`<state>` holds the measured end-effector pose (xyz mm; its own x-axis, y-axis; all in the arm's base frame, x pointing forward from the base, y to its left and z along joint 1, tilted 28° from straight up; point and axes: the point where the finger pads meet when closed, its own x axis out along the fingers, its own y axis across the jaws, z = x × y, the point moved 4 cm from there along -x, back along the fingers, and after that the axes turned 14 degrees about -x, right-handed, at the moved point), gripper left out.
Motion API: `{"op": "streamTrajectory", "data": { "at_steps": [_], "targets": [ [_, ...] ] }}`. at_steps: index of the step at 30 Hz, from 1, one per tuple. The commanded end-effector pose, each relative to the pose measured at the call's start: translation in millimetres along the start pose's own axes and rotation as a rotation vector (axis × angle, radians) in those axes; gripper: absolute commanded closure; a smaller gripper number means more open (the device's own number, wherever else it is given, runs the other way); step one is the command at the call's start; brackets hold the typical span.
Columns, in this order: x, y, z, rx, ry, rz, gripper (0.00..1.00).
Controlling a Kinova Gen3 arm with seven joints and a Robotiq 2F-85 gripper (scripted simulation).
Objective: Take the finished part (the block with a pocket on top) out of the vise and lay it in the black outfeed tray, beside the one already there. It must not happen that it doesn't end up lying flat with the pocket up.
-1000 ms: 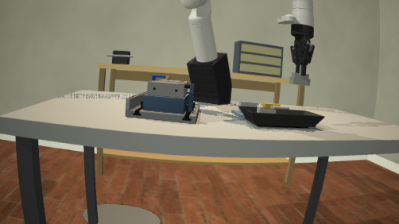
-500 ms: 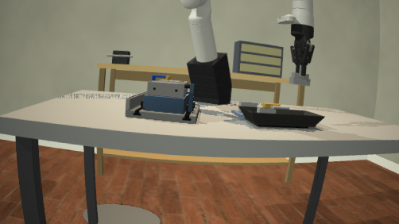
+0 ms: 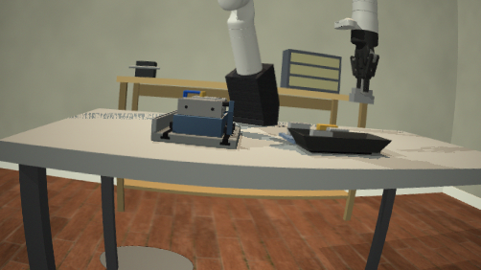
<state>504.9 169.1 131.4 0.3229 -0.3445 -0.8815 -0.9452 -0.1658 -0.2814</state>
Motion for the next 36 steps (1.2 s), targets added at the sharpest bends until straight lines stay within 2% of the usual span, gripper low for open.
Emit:
{"op": "streamTrajectory", "data": {
  "at_steps": [1, 14, 36],
  "targets": [
    [0.8, 0, 0, 0.0, 0.0, -0.001, 1.0],
    [11.2, 0, 0, 0.0, 0.0, 0.0, 1.0],
    [46.5, 0, 0, 0.0, 0.0, 0.0, 1.0]
  ]
}}
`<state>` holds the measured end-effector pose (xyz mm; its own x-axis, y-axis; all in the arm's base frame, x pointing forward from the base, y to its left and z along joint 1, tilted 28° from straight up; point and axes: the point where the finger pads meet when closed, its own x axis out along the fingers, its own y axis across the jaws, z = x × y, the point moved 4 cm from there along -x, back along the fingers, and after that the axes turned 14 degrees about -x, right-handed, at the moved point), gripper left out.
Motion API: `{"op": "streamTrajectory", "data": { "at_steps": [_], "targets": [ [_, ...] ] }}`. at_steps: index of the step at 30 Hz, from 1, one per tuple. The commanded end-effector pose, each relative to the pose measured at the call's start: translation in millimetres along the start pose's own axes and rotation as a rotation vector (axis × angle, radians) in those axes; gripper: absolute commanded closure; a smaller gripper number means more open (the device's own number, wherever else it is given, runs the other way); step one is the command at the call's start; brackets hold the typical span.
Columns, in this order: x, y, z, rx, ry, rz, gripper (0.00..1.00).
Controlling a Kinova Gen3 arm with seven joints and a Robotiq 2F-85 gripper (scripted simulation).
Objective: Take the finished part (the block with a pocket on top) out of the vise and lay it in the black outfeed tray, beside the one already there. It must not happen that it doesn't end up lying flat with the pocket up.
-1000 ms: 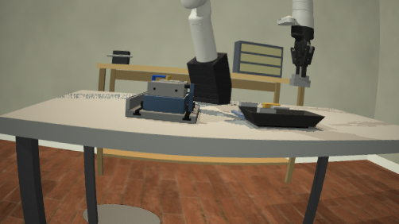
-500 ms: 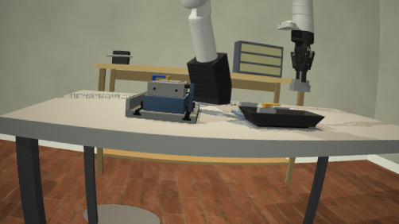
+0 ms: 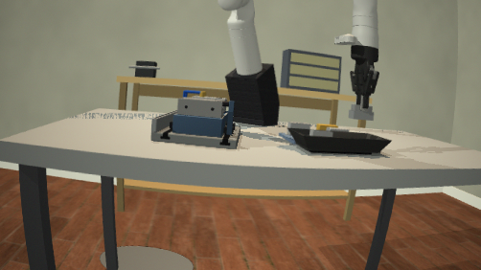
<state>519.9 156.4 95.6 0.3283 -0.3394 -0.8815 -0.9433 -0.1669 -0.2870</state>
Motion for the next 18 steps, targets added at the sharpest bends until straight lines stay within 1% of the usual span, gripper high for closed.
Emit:
{"op": "streamTrajectory", "data": {
  "at_steps": [1, 18],
  "targets": [
    [7.8, 2, -1, -0.001, 0.004, 0.005, 1.0],
    [36.5, 2, -1, -0.001, 0.004, 0.005, 1.0]
  ]
}}
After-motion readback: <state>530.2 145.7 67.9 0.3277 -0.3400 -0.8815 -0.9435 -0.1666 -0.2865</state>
